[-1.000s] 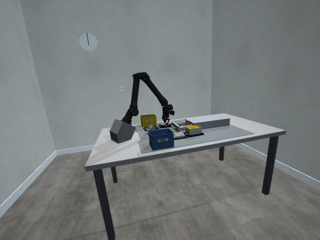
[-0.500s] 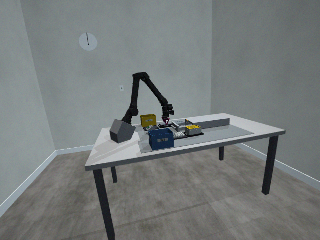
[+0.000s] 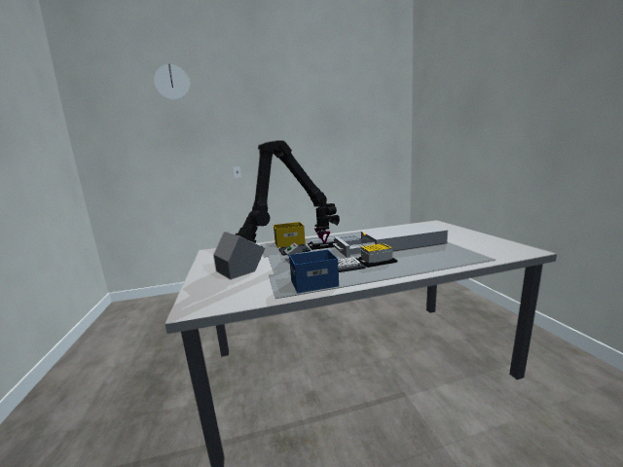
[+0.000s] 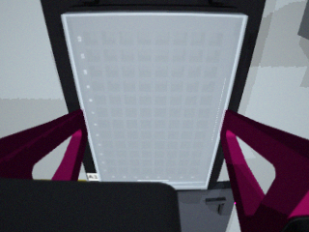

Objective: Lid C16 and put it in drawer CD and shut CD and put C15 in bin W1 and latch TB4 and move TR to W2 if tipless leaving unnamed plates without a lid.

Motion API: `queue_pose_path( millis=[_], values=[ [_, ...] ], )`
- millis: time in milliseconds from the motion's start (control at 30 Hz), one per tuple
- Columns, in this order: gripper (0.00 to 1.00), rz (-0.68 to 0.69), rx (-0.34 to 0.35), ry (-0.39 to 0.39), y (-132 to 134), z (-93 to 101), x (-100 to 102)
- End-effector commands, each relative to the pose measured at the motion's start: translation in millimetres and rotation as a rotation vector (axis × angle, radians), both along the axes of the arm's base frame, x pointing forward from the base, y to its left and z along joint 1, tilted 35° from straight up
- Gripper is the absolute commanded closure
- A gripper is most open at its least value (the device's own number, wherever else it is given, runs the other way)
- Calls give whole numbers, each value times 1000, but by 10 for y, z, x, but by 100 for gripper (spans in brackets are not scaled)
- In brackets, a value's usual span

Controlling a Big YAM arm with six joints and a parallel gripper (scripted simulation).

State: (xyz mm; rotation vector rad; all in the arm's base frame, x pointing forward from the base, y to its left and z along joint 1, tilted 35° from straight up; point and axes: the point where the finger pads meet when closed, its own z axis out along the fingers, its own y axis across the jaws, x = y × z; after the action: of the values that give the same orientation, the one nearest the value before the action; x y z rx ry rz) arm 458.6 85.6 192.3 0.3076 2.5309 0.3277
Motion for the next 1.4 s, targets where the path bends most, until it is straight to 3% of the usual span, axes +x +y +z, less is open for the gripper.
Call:
queue_pose_path(
  millis=[0, 533, 1367],
  values=[
    [100, 0, 4, -9, 48, 39, 84],
    [100, 0, 6, -25, 61, 149, 147],
    [100, 0, 6, -20, 60, 147, 145]
  ],
)
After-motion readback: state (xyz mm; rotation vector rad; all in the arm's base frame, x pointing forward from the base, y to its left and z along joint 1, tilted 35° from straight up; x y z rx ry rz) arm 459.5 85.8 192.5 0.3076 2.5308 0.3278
